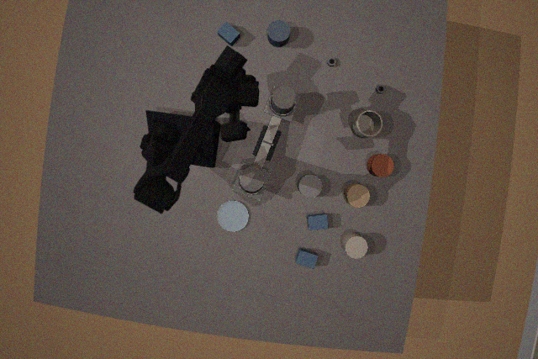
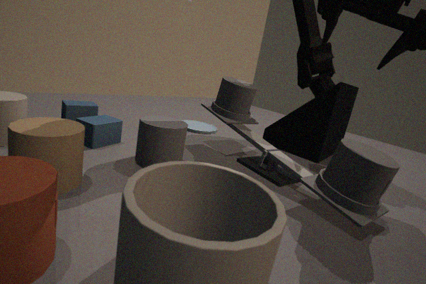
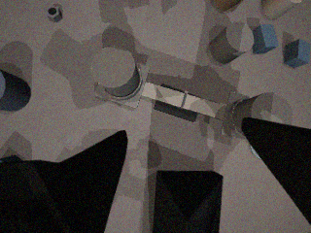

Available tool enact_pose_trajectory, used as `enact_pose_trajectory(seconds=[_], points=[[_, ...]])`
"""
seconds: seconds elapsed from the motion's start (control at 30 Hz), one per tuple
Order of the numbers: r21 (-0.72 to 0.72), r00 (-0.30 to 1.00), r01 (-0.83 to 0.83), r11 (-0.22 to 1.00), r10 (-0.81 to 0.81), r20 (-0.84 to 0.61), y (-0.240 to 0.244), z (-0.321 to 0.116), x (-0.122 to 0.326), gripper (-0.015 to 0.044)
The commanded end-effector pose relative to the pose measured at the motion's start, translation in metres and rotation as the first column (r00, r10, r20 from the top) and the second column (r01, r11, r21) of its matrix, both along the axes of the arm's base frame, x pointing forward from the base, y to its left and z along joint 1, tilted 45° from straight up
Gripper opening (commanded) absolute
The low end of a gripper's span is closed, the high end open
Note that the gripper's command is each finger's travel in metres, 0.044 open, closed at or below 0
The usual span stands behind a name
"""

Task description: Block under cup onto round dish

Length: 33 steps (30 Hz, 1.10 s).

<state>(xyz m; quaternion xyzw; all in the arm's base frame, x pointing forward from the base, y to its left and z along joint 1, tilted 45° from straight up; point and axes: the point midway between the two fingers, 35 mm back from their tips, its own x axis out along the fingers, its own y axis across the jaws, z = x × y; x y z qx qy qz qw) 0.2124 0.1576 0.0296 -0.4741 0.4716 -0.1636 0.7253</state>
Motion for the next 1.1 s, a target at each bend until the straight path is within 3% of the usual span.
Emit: enact_pose_trajectory(seconds=[0.0,0.47,1.07], points=[[-0.044,0.992,-0.016,0.999,0.01,-0.123,0.002,-0.012,0.011,0.044],[-0.119,0.845,-0.167,0.979,0.079,-0.53,0.003,-0.049,0.055,0.044],[0.02,0.434,-0.429,0.903,0.225,-0.873,-0.004,-0.099,0.104,0.044]])
